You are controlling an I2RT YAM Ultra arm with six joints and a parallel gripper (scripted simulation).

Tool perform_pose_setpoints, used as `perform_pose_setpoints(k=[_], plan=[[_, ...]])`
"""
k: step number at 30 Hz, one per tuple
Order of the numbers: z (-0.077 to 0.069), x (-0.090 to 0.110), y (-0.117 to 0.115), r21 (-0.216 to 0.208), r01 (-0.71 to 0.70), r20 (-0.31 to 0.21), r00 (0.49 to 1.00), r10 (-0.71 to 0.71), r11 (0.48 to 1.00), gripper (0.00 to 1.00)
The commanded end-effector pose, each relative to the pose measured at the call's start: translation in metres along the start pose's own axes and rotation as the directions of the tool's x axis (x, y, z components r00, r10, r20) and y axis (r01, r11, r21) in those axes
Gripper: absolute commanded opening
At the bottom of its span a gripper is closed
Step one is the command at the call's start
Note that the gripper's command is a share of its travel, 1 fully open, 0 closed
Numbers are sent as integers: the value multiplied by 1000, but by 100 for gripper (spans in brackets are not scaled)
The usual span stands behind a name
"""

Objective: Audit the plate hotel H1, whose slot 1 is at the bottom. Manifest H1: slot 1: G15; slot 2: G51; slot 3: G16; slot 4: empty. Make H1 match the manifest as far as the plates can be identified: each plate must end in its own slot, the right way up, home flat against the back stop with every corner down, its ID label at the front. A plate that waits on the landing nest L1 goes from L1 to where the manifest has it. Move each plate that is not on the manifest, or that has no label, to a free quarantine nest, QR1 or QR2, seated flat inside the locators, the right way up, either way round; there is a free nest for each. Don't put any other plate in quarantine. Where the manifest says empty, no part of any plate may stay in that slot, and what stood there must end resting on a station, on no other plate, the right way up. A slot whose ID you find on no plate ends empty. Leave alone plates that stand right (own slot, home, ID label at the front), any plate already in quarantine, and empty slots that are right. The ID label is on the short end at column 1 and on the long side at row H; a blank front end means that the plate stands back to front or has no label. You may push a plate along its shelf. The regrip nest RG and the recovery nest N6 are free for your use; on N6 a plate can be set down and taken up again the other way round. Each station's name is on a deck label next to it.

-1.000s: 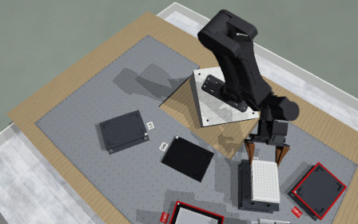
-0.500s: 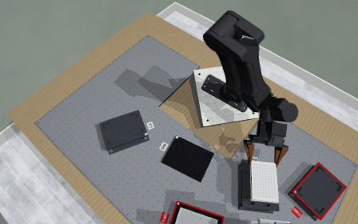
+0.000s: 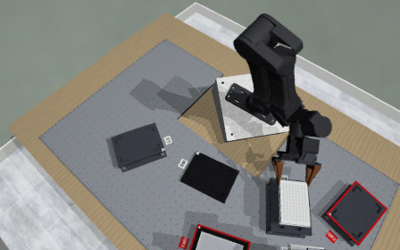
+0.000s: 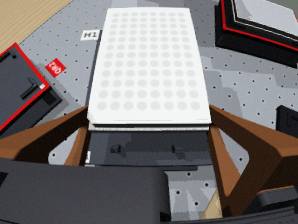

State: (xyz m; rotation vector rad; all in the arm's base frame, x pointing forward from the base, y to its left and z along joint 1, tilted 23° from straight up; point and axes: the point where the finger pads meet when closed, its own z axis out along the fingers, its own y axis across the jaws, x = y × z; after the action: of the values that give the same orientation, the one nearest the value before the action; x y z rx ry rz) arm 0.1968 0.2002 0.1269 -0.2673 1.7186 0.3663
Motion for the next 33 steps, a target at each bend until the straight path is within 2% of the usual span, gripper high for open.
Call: perform_pose_setpoints(k=[1, 33], plan=[[1, -6, 2, -6, -27, 22, 999, 27, 1000, 86], [8, 6, 2, -6, -26, 22, 999, 26, 1000, 86]])
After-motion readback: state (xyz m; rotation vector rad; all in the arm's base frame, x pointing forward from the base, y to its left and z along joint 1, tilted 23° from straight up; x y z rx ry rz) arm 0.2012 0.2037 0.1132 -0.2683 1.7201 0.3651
